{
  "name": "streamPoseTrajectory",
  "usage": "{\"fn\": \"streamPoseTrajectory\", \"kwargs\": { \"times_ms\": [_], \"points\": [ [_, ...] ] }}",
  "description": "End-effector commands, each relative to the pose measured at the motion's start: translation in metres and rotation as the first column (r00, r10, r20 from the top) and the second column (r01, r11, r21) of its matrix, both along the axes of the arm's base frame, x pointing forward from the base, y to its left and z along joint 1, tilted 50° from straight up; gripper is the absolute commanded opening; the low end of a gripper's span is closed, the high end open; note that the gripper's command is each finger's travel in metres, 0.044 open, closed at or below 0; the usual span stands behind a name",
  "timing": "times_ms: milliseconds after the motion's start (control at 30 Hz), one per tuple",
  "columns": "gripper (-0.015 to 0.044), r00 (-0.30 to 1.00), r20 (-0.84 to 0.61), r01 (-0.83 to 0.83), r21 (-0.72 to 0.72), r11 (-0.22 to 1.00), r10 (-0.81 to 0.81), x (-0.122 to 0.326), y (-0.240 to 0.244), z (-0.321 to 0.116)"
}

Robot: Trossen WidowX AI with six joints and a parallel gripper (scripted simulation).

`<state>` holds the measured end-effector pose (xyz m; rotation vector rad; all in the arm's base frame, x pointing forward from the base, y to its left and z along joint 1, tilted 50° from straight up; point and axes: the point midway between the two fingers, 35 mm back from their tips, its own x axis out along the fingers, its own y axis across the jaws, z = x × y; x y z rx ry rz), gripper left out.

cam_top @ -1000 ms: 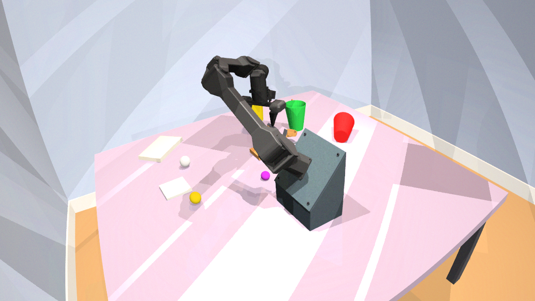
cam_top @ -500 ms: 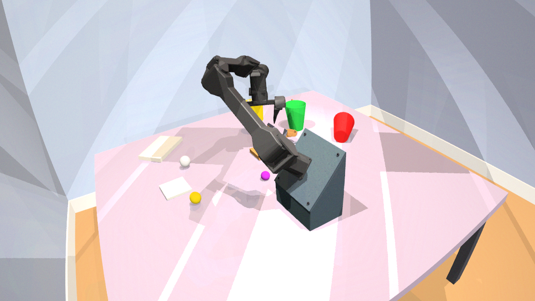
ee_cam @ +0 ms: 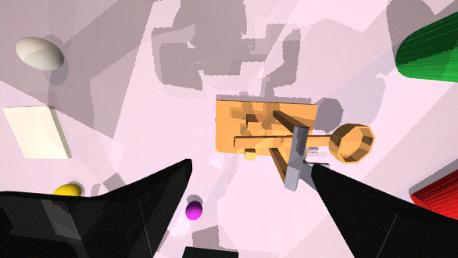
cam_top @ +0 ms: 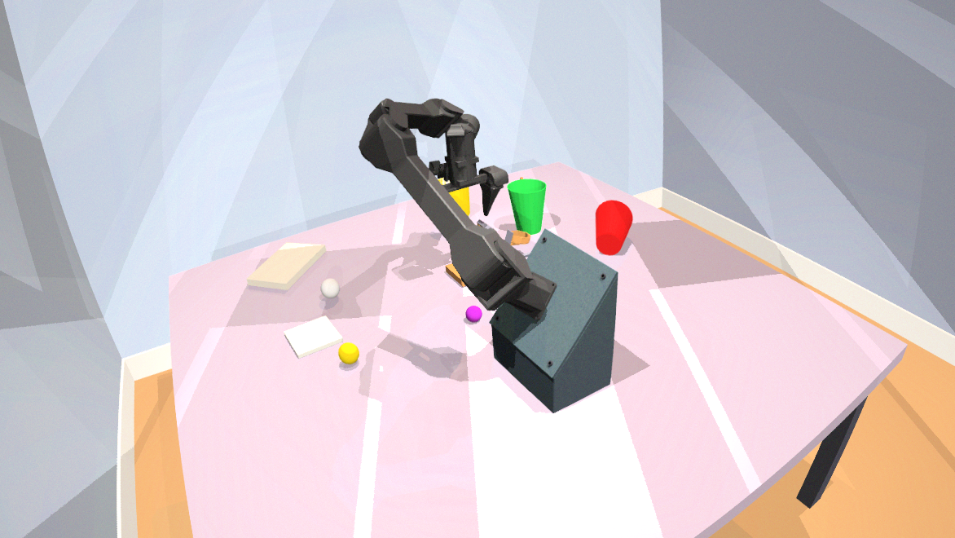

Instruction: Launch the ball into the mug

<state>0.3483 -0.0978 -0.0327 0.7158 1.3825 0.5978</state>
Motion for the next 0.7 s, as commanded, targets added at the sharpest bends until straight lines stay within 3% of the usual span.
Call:
{"fn": "streamPoseTrajectory", "kwargs": {
  "times_ms": [0, 333, 667],
  "points": [
    [0.0440, 0.990, 0.100, -0.094, -0.021, 0.995, 0.095, -0.0006, 0.0000, 0.0003],
    [0.0440, 0.886, 0.337, -0.301, -0.106, 0.948, 0.319, -0.0011, -0.0004, 0.0015],
    [0.0440, 0.678, 0.526, -0.464, -0.236, 0.854, 0.514, -0.0017, -0.0008, 0.0026]
  ]
}}
